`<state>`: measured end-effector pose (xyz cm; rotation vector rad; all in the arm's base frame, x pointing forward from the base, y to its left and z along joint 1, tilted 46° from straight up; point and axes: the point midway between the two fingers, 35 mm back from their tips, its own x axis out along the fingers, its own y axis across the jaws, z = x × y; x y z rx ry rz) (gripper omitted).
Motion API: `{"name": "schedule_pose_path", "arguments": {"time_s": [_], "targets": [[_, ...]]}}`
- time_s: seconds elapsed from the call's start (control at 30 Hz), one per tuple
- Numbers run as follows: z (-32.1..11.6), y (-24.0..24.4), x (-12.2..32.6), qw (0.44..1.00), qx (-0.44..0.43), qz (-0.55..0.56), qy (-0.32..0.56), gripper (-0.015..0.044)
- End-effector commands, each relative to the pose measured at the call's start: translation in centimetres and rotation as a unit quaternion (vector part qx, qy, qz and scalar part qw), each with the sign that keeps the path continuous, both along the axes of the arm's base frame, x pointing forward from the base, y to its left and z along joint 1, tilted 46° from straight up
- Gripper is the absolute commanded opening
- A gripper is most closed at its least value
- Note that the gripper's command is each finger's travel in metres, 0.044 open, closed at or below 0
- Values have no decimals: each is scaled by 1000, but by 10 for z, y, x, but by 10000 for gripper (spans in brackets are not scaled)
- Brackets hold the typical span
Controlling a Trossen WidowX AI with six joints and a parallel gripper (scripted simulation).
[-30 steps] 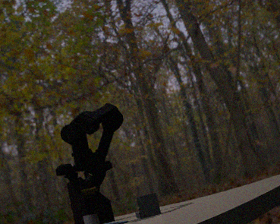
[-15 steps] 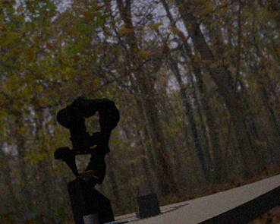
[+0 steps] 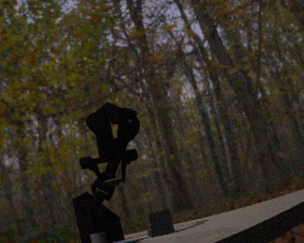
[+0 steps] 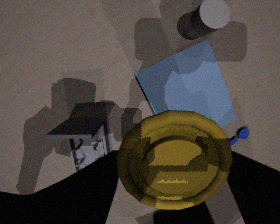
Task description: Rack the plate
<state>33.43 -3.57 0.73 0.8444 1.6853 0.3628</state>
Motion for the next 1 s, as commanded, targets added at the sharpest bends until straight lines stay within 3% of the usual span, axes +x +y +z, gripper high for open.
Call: {"name": "schedule_pose_path", "arguments": {"time_s": [0.0,0.47,0.97], "targets": [[19,14,-7,997,-4,-55,51,0],[67,57,-40,951,-23,-222,216,0],[104,98,-89,840,-39,-384,381,0]]}}
